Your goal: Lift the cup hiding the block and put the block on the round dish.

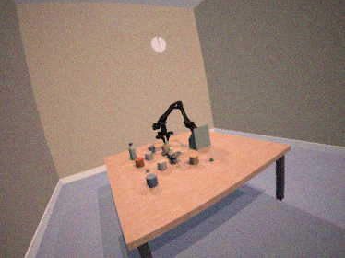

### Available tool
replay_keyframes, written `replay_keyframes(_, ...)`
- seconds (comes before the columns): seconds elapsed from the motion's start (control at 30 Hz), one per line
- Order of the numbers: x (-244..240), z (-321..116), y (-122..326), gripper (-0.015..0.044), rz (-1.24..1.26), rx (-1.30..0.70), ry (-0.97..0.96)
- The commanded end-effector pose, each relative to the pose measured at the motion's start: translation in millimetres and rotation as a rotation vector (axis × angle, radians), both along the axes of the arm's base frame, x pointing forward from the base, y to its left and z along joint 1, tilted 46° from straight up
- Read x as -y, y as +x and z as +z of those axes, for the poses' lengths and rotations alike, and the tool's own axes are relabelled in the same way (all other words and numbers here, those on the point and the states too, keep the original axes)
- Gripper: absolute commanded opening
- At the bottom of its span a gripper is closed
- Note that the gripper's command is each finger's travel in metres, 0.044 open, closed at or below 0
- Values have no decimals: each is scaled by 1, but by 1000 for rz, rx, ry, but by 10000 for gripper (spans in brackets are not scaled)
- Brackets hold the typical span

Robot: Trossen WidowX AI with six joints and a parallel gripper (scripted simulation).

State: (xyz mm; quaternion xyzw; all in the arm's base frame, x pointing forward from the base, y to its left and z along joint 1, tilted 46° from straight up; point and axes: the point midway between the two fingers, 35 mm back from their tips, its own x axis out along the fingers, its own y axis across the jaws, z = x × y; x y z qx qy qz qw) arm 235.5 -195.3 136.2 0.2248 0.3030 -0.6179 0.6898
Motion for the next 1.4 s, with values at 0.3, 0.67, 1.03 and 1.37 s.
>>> replay_keyframes(0.3, 32, -26, -2, 0, 1, -6, -12)
replay_keyframes(0.67, 40, -34, -1, 0, 1, -6, -12)
replay_keyframes(1.03, 44, -38, -1, 105, -3, -5, -15)
replay_keyframes(1.37, 44, -38, -1, 368, -3, -5, -15)
